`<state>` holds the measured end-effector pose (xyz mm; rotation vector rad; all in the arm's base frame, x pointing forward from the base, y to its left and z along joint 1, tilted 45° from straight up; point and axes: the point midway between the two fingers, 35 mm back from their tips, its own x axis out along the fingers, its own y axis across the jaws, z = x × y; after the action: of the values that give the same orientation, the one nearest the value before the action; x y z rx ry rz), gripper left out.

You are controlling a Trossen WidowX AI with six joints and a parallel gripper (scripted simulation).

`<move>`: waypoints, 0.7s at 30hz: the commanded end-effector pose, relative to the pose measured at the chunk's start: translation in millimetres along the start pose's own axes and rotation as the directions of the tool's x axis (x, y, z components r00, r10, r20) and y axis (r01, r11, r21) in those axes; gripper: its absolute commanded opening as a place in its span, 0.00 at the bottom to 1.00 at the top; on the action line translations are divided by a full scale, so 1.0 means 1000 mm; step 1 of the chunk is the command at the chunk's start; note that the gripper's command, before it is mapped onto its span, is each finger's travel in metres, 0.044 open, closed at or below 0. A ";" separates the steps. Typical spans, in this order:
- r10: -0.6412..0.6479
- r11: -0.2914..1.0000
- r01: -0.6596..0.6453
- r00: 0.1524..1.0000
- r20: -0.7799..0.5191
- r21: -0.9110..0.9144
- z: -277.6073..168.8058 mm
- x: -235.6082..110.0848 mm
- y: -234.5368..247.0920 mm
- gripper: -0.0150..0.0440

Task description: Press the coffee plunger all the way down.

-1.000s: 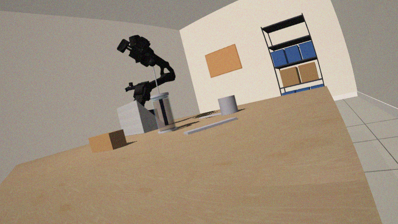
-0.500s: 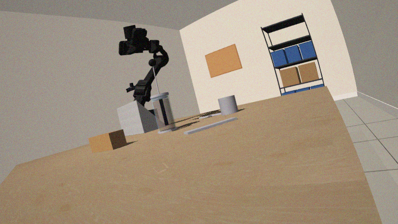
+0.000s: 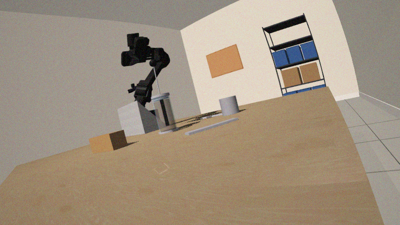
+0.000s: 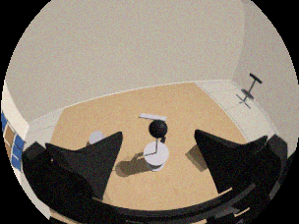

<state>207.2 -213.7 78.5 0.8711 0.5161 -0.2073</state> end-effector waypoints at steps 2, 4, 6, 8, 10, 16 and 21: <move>-0.003 1.000 0.003 1.000 -0.006 0.007 -0.003 0.008 -0.001 1.00; -0.003 1.000 0.003 1.000 -0.006 0.007 -0.003 0.012 -0.001 1.00; -0.003 1.000 0.003 1.000 -0.006 0.007 -0.003 0.015 -0.001 1.00; -0.003 1.000 0.003 1.000 -0.006 0.007 -0.003 0.018 -0.001 1.00; -0.003 1.000 0.003 1.000 -0.006 0.007 -0.003 0.021 -0.001 1.00; -0.001 1.000 0.001 1.000 -0.004 0.007 -0.004 0.031 -0.001 1.00; 0.000 1.000 0.000 1.000 -0.002 0.007 -0.004 0.037 0.000 1.00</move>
<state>234.9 -210.9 62.5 0.8680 0.5124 -0.2048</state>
